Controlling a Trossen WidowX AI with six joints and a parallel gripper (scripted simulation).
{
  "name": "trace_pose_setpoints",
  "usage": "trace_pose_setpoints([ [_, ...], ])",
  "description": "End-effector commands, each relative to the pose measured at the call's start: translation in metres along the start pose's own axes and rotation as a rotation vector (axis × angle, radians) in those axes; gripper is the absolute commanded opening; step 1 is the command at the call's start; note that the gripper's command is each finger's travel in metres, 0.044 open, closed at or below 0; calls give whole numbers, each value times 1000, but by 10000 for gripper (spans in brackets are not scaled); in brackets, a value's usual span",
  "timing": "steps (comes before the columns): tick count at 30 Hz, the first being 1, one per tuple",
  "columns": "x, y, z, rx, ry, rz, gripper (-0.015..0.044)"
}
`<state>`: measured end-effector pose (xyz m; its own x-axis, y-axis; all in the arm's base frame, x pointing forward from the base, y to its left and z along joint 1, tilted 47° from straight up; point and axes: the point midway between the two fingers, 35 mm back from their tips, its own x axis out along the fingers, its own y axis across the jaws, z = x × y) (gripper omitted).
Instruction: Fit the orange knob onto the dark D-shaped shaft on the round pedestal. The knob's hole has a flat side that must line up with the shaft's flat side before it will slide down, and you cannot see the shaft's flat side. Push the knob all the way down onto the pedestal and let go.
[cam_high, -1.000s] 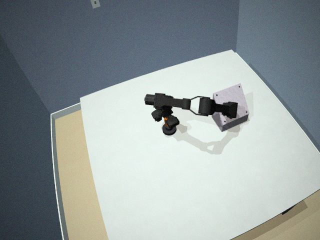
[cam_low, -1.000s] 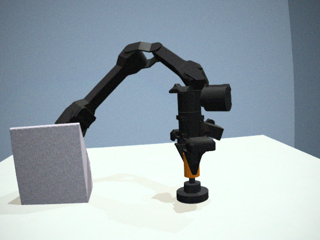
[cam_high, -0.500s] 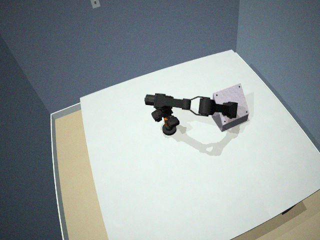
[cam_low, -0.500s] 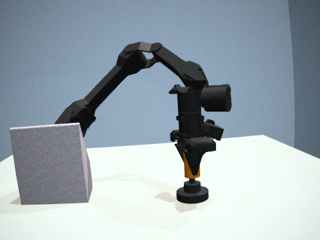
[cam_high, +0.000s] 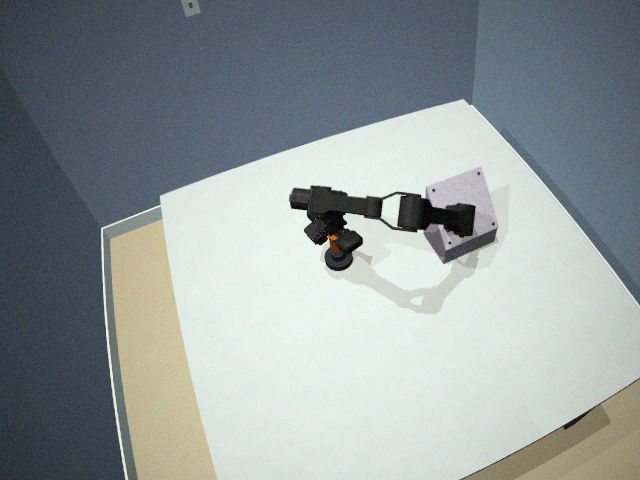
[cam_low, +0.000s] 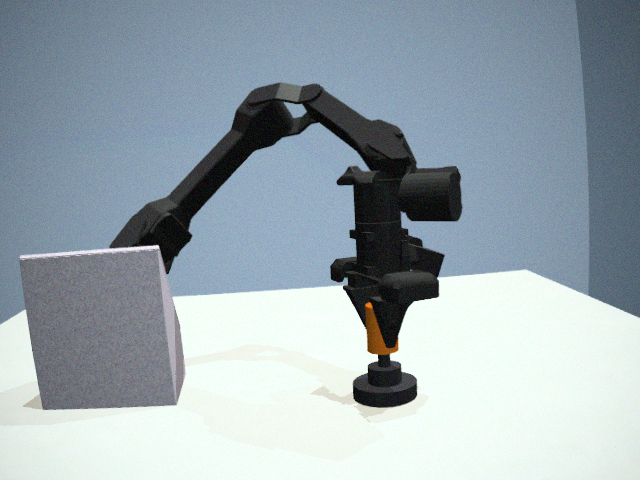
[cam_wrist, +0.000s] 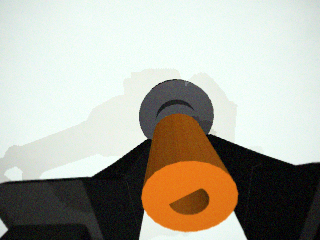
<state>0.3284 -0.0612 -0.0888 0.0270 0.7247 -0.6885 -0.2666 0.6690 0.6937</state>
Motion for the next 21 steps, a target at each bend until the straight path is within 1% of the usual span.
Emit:
trace_pose_setpoints([
  [1,-1,-3,1,-45,-4,-3,0],
  [21,1,-1,0,-45,-4,-2,0],
])
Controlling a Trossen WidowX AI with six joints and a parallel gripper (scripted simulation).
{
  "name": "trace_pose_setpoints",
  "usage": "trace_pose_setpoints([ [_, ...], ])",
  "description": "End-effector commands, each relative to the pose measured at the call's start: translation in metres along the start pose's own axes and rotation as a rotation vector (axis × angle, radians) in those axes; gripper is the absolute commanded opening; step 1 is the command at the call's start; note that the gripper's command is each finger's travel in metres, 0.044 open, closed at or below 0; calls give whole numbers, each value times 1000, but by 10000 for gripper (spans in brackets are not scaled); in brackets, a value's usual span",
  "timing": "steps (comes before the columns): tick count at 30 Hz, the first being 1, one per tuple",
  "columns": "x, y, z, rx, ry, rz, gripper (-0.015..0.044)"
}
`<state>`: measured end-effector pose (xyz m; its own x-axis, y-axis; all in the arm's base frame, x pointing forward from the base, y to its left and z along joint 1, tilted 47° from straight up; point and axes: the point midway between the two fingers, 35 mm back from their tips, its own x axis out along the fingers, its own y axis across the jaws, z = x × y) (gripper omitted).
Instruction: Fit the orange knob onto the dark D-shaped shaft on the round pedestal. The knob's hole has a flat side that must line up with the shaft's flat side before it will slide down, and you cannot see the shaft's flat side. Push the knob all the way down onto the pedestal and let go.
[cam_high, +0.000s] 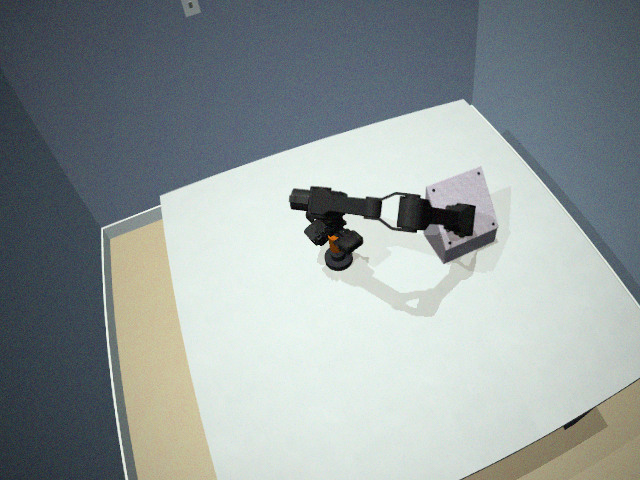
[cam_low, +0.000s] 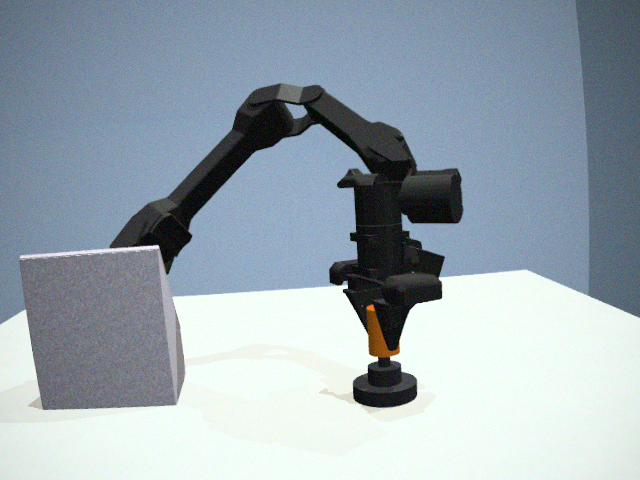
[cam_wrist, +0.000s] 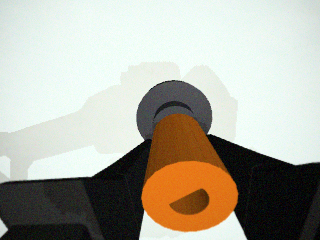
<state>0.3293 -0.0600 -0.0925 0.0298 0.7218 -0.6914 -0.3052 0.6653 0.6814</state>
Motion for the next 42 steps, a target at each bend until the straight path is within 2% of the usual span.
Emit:
trace_pose_setpoints([
  [1,-3,2,0,-4,-2,2,0],
  [6,-5,3,0,-30,-2,2,0],
  [12,-6,2,1,-214,-2,2,0],
  [42,-5,3,0,-223,-2,2,0],
])
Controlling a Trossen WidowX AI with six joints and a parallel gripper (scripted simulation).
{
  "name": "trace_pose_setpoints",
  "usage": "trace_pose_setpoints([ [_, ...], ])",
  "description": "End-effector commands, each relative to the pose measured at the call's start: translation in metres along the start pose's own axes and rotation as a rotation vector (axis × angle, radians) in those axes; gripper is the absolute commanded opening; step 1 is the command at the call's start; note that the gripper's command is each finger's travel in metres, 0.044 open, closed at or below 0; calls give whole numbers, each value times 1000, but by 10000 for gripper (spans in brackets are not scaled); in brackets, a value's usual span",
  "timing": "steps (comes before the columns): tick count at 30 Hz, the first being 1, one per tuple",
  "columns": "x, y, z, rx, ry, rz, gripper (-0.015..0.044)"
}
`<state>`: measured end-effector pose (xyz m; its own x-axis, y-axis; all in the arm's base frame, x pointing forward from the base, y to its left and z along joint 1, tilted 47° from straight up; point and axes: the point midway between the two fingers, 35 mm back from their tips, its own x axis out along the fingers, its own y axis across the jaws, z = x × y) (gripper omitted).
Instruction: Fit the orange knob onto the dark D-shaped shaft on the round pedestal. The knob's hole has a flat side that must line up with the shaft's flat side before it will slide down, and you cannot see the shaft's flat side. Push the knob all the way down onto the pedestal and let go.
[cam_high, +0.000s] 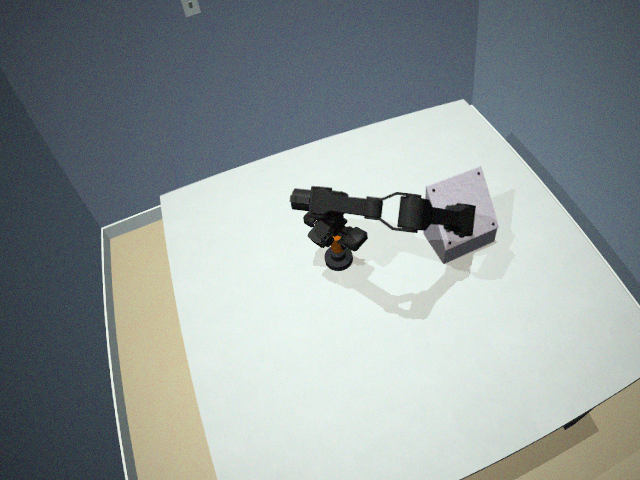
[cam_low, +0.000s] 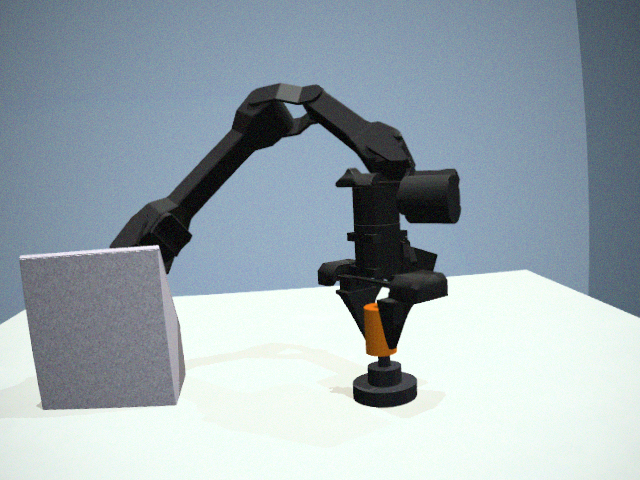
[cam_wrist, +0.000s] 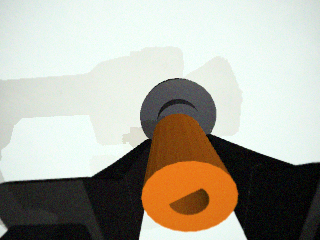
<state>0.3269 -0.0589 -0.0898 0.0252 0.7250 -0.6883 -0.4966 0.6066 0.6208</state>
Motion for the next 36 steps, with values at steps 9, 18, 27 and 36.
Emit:
trace_pose_setpoints([
  [9,-3,-3,3,-214,-4,-5,0],
  [18,1,-5,3,-214,-4,-5,0],
  [27,0,-4,3,-214,-4,-5,0],
  [36,-4,-2,2,-301,-4,-5,0],
])
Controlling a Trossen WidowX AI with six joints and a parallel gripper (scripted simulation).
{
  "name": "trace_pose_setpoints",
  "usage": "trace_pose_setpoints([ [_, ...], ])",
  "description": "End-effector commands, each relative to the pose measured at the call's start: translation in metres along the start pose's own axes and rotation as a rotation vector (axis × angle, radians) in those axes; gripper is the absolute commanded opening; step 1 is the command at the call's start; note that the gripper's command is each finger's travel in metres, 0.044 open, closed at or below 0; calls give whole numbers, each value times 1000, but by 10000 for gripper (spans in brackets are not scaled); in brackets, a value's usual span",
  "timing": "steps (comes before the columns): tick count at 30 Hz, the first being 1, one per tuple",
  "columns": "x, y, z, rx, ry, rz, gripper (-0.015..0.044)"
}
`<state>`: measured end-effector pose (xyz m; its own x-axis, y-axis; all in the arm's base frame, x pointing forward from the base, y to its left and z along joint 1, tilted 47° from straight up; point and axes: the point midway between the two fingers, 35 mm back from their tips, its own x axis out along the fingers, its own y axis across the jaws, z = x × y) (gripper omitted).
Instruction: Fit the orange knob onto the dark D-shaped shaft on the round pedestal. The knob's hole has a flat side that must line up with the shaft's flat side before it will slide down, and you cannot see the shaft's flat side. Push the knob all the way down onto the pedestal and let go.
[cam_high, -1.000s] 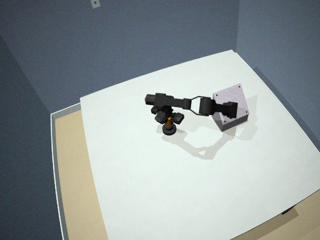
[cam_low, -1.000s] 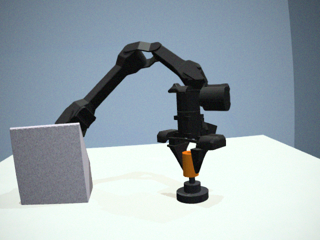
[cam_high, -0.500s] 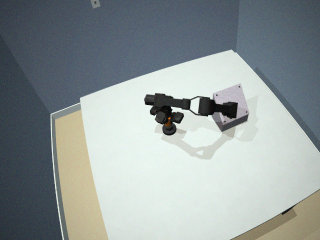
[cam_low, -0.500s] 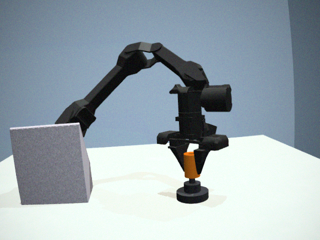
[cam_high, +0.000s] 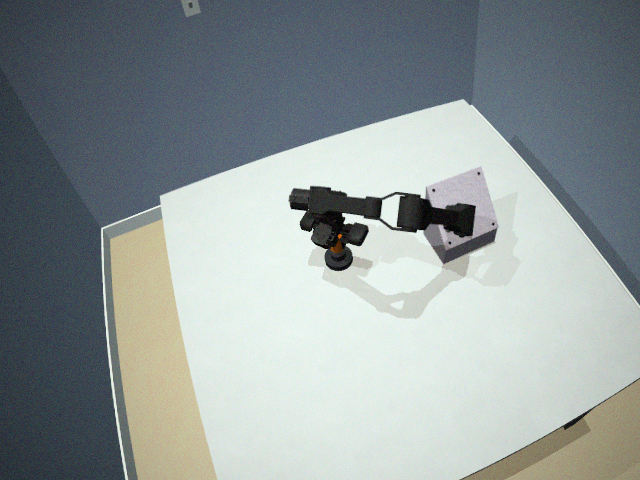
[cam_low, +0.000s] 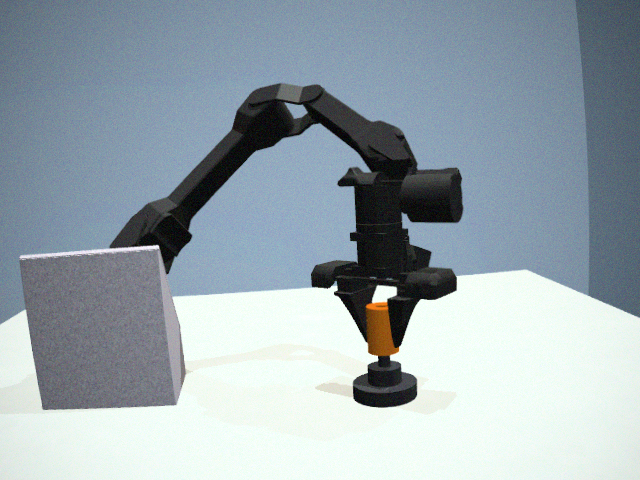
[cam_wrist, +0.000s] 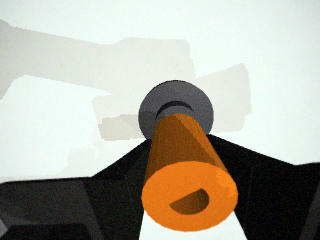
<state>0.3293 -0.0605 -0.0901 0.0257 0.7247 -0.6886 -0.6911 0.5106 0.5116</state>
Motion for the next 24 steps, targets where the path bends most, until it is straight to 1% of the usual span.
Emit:
trace_pose_setpoints([
  [1,-3,1,0,-96,-3,-5,0],
  [4,-3,3,0,-179,-3,-5,0],
  [24,2,-1,1,-180,-3,-5,0],
])
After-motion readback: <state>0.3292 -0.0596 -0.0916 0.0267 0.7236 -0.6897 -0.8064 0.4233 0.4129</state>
